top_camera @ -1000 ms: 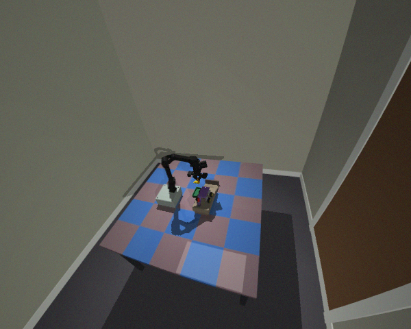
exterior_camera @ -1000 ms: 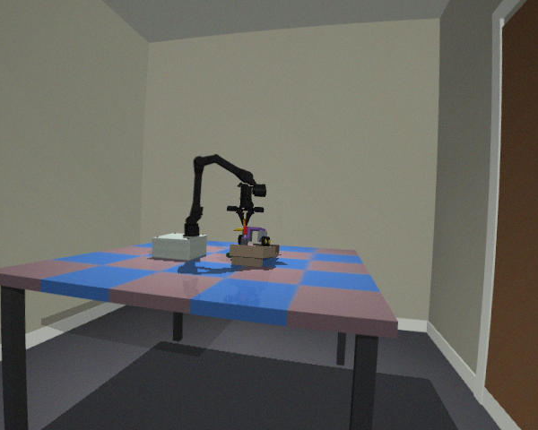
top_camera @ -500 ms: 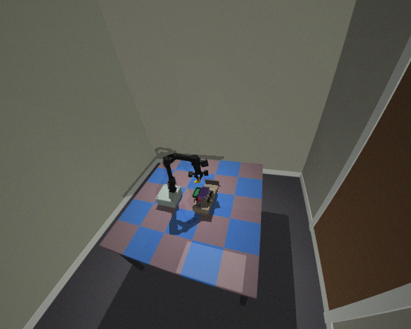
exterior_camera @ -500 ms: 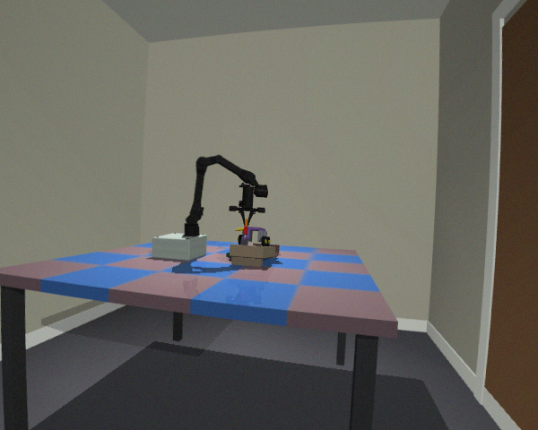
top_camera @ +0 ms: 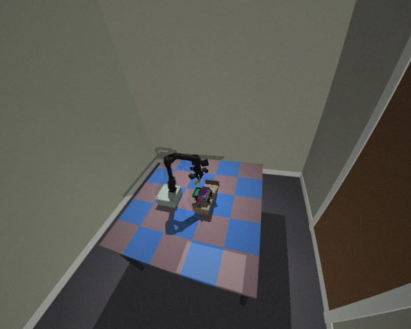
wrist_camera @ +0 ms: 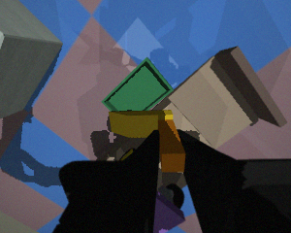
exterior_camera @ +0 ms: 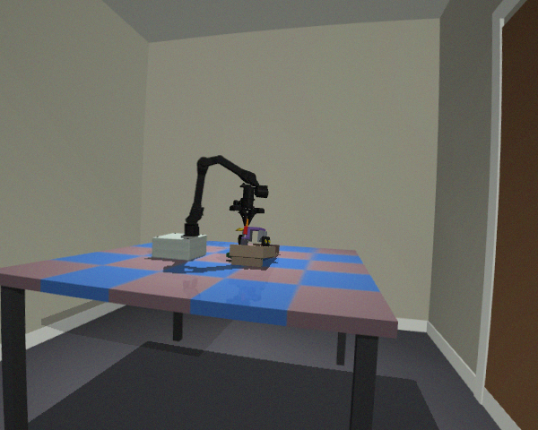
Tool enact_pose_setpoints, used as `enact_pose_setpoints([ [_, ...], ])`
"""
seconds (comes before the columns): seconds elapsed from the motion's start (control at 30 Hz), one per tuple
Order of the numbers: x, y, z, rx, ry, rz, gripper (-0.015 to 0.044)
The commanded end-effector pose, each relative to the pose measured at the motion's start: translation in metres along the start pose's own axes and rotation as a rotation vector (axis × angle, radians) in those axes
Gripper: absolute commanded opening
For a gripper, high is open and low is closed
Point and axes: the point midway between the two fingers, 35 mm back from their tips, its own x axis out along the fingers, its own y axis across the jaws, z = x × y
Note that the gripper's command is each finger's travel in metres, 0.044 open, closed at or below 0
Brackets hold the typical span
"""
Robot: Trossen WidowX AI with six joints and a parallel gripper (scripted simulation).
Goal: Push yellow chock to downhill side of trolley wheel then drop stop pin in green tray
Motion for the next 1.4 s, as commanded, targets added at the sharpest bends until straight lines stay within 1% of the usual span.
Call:
enact_pose_setpoints([
  [0.0, -0.001, -0.001, 0.0, -0.169, 0.015, 0.01, 0.0],
  [0.53, -0.001, -0.001, 0.001, -0.721, 0.036, 0.046, 0.0],
  [0.8, -0.001, -0.002, 0.001, -0.727, 0.036, 0.047, 0.0],
  [1.13, 0.005, -0.021, -0.015, -0.727, 0.038, 0.045, 0.0],
  [1.37, 0.007, -0.025, -0.019, -0.727, 0.038, 0.045, 0.0],
])
